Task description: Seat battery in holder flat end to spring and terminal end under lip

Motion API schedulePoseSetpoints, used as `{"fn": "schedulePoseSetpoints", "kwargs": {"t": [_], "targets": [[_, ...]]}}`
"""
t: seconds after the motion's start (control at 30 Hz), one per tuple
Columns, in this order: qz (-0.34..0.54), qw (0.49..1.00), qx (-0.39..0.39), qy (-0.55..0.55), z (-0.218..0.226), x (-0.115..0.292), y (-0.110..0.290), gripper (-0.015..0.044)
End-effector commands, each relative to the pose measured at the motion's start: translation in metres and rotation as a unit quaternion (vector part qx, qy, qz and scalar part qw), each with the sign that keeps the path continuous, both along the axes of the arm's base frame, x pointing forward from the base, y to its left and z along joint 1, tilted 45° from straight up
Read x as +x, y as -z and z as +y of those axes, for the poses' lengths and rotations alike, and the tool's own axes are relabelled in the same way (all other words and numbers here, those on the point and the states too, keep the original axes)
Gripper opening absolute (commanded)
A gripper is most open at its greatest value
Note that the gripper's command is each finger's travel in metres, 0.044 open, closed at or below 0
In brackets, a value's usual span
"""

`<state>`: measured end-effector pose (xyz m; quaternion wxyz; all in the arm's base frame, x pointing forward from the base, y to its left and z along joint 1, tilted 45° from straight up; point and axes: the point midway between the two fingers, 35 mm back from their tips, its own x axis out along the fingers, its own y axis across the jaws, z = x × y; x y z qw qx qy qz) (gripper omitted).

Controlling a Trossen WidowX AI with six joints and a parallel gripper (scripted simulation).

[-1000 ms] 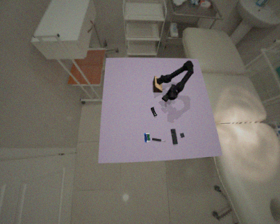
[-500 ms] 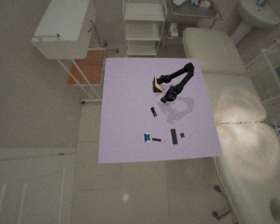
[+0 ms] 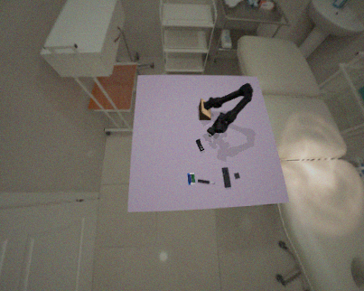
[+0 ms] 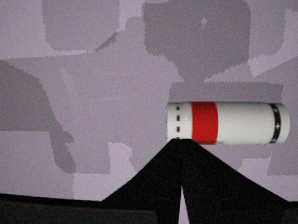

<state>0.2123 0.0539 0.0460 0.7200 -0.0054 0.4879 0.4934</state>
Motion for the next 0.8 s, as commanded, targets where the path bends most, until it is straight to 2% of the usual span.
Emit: {"fn": "schedulePoseSetpoints", "kwargs": {"t": [0.0, 0.33, 0.77], "targets": [[0.000, 1.000, -0.002, 0.000, -0.007, 0.001, -0.006, 0.0000], [-0.002, 1.000, -0.004, -0.002, -0.057, 0.000, -0.055, 0.0000], [-0.001, 1.000, -0.002, 0.002, -0.055, -0.001, -0.053, 0.0000]]}}
